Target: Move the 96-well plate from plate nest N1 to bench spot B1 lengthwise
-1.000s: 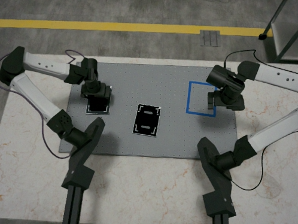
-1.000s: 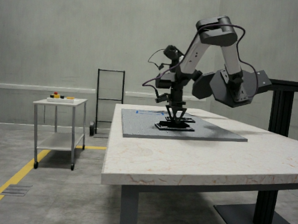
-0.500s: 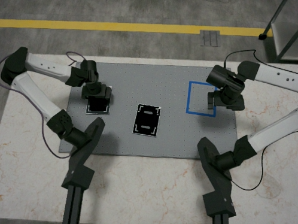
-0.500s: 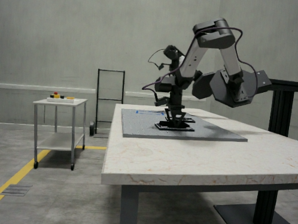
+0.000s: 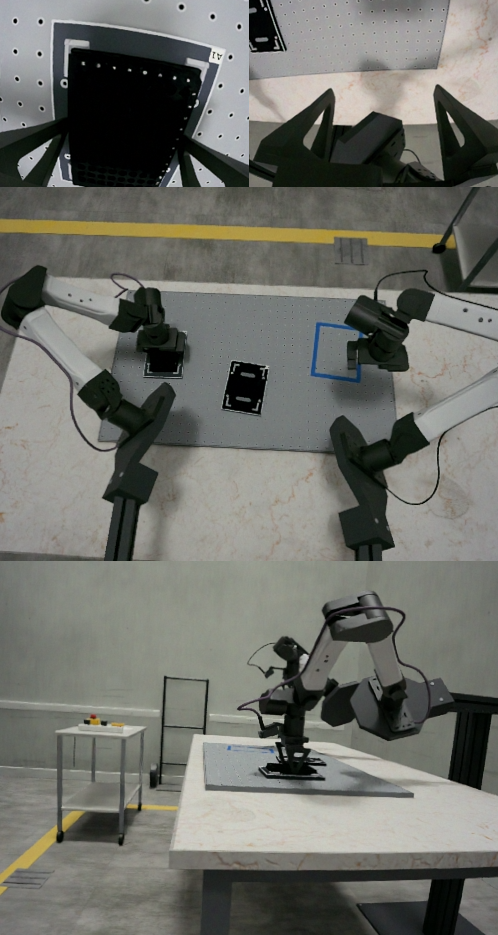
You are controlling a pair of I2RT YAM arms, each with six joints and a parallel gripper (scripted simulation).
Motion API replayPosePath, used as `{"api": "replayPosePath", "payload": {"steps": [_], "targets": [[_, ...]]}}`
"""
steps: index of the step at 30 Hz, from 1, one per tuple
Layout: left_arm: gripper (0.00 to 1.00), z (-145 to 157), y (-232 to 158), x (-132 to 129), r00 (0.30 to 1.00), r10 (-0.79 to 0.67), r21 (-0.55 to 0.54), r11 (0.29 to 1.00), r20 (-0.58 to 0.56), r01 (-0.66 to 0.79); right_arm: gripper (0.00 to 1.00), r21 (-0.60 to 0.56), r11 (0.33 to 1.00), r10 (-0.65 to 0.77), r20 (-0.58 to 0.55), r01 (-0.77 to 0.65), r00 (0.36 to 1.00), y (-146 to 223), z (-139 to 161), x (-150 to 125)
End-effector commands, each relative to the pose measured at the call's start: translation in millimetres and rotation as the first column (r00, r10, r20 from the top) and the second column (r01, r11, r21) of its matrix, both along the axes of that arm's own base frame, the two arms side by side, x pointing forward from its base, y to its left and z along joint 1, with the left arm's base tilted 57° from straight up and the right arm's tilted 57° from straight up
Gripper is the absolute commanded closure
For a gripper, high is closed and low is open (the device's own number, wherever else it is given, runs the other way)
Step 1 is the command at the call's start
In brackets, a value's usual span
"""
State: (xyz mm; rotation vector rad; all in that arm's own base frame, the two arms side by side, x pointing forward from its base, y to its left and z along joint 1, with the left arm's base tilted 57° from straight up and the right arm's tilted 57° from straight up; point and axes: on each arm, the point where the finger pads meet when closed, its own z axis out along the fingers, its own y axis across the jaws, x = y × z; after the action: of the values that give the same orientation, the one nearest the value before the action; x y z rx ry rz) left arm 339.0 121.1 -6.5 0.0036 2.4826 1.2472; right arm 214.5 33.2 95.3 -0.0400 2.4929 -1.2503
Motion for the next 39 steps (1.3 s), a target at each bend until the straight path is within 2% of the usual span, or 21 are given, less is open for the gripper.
{"api": "replayPosePath", "payload": {"steps": [1,39], "targets": [[0.00,3.7,6.1,-1.3,1.000,0.011,-0.005,1.000,0.015,-0.011,0.00,-0.002,1.000,0.000,0.001,0.000,1.000,0.7,1.7,0.0],[0.00,3.5,6.9,-3.9,1.000,0.012,-0.004,1.000,0.012,-0.011,0.00,-0.002,1.000,0.000,0.001,0.000,1.000,0.7,1.7,0.0]]}}
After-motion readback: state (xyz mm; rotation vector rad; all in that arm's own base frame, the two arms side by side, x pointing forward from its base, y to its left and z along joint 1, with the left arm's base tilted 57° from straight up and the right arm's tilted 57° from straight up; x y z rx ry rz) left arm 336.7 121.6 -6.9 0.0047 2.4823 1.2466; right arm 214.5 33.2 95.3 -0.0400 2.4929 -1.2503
